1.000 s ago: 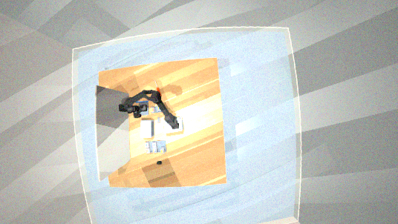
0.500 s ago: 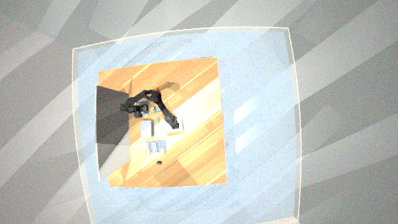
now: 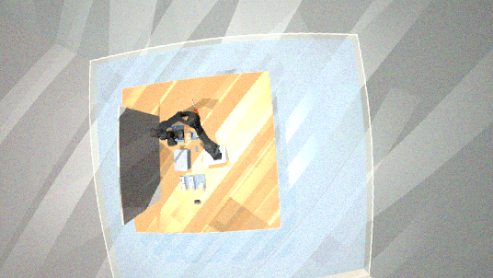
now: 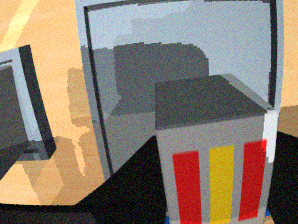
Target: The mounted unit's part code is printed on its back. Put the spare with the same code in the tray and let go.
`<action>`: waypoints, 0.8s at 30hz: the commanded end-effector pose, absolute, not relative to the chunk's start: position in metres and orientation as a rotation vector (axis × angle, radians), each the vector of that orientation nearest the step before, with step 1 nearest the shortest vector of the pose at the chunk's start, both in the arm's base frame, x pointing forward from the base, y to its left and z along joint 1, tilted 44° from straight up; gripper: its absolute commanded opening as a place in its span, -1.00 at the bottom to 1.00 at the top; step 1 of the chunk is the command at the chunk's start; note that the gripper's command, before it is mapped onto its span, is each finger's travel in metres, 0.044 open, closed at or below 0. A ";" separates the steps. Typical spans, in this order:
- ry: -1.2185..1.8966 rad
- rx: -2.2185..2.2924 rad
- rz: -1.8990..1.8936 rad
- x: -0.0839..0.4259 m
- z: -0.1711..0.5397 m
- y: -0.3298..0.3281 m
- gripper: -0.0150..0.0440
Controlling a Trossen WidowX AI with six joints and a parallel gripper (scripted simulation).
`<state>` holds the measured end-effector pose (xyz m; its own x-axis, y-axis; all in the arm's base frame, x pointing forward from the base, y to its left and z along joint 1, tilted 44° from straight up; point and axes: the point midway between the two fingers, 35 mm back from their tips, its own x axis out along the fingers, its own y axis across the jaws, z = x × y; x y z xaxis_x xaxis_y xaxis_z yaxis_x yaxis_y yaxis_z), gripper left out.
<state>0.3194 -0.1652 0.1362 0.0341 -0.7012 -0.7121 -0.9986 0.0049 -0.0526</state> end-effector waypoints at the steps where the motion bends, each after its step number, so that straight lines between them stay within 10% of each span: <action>1: 1.721 -1.753 0.688 0.318 0.133 -0.168 -0.49; 5: 1.722 -1.753 0.687 0.317 0.131 -0.170 -0.49; 24: 1.722 -1.751 0.683 0.320 0.140 -0.161 1.00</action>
